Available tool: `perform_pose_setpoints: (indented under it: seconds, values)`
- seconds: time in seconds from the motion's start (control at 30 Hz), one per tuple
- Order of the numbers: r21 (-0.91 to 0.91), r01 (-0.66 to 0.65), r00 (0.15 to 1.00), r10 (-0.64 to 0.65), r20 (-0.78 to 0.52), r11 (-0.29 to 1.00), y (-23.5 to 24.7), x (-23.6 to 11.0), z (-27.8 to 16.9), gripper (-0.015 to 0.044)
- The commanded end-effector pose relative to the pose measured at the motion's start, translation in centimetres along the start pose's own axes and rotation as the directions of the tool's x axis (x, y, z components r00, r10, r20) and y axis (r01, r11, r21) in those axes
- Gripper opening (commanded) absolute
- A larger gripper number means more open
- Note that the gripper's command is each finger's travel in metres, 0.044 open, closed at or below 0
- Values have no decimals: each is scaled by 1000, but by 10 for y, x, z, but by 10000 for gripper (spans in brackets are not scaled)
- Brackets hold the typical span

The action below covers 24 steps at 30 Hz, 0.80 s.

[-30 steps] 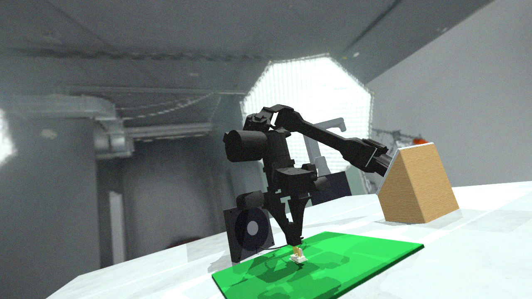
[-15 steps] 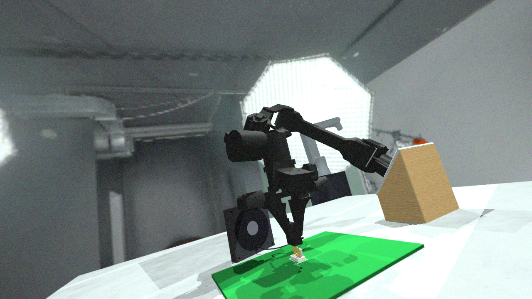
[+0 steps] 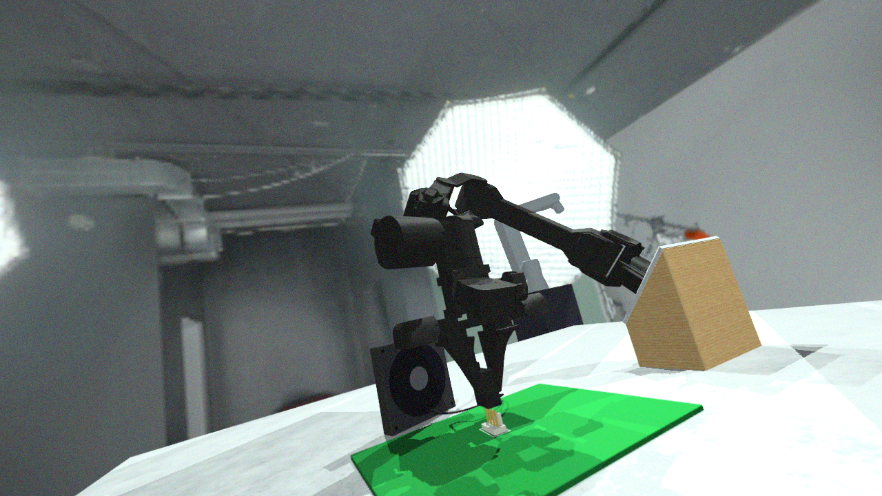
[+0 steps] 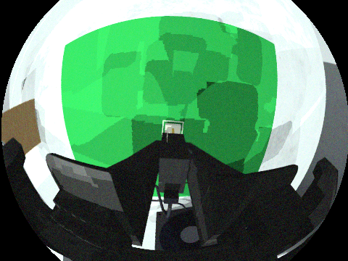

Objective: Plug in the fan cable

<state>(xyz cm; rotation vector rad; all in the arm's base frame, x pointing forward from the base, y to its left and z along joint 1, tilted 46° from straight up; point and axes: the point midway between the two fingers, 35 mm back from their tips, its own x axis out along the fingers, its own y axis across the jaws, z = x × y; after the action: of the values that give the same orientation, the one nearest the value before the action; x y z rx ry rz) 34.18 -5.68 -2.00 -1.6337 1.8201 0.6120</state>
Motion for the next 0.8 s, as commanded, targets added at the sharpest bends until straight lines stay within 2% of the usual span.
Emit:
perform_pose_setpoints:
  seconds: [0.0, 0.77]
  values:
    - [-4, 0, 1000, 0, -5, 1000, -2, 1, -1, 0]
    - [-1, 0, 1000, 0, -5, 1000, -1, 3, -1, 0]
